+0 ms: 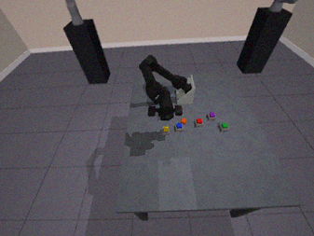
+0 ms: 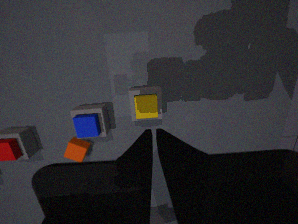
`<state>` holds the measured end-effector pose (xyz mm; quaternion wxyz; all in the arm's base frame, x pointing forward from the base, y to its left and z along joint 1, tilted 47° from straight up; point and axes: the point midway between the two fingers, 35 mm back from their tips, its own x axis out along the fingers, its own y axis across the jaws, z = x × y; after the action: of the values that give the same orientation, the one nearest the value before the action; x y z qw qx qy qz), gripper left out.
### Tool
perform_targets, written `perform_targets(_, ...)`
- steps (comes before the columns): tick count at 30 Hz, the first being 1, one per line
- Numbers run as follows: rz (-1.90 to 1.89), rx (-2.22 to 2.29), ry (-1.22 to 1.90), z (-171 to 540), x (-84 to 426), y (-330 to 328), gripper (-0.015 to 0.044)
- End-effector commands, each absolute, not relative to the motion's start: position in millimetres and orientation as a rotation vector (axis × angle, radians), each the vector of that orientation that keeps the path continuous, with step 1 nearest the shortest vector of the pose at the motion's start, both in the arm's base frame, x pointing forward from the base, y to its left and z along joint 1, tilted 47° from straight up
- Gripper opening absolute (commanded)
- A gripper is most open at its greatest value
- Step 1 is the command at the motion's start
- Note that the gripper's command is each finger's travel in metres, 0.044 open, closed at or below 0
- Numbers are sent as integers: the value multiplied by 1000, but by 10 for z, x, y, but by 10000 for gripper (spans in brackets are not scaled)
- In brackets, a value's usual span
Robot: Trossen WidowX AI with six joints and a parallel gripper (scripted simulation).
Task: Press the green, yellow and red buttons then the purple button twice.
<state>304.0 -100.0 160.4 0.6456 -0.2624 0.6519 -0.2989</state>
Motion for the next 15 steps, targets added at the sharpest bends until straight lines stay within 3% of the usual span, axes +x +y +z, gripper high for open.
perform_targets(1, -665, -624, 1502, 1584, 2997, -999, 20)
perform_targets(15, -668, -626, 1500, 1145, 2974, -1483, 20)
